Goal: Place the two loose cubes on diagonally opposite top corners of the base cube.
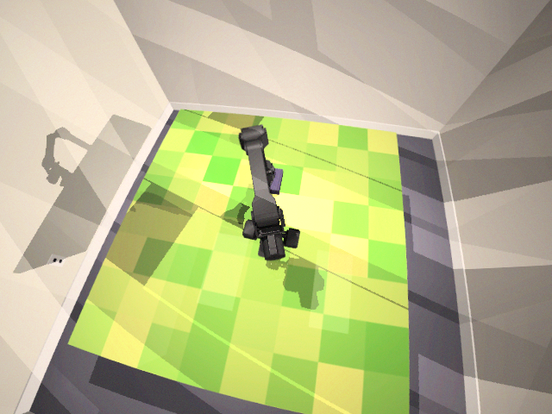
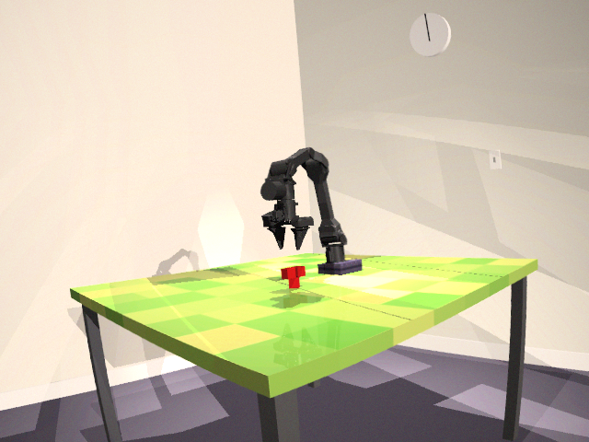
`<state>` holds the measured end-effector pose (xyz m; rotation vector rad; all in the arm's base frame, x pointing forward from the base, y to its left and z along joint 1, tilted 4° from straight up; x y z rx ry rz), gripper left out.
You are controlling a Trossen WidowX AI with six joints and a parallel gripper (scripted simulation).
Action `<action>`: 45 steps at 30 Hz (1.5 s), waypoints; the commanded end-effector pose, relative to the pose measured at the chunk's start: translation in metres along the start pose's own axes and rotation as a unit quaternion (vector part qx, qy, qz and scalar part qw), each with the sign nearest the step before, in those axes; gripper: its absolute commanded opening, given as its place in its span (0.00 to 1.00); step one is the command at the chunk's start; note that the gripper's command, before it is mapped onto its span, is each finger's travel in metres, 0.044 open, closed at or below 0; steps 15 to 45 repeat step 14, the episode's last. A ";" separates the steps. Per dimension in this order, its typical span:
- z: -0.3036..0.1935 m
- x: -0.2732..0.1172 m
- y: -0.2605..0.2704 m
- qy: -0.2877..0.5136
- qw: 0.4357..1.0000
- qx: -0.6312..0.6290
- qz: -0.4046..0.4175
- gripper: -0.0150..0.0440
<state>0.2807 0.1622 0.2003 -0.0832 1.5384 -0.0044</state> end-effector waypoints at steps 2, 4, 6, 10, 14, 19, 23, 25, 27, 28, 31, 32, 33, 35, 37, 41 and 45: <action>-0.033 -0.001 0.049 0.002 1.000 -0.009 0.003 0.93; -0.053 -0.002 0.072 0.003 1.000 -0.009 0.003 0.93; -0.073 -0.003 0.091 0.004 1.000 -0.009 0.004 0.93; -0.080 -0.003 0.097 0.004 1.000 -0.009 0.004 0.93; -0.080 -0.003 0.097 0.004 1.000 -0.009 0.004 0.93; -0.080 -0.003 0.097 0.004 1.000 -0.009 0.004 0.93; -0.080 -0.003 0.097 0.004 1.000 -0.009 0.004 0.93; -0.080 -0.003 0.097 0.004 1.000 -0.009 0.004 0.93; -0.080 -0.003 0.097 0.004 1.000 -0.009 0.004 0.93; -0.080 -0.003 0.097 0.004 1.000 -0.009 0.004 0.93; -0.080 -0.003 0.097 0.004 1.000 -0.009 0.004 0.93; -0.080 -0.003 0.097 0.004 1.000 -0.009 0.004 0.93; -0.080 -0.003 0.097 0.004 1.000 -0.009 0.004 0.93; -0.080 -0.003 0.097 0.004 1.000 -0.009 0.004 0.93; -0.080 -0.003 0.097 0.004 1.000 -0.009 0.004 0.93; -0.080 -0.003 0.097 0.004 1.000 -0.009 0.004 0.93; -0.080 -0.003 0.097 0.004 1.000 -0.009 0.004 0.93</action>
Point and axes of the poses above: the point midway between the two fingers, 35 mm back from their tips, its own x axis out along the fingers, its own y axis across the jaws, z = x × y, the point moved 8 cm from there along -x, back along the fingers, and after that the axes turned 6 degrees about x, right-handed, at the moved point
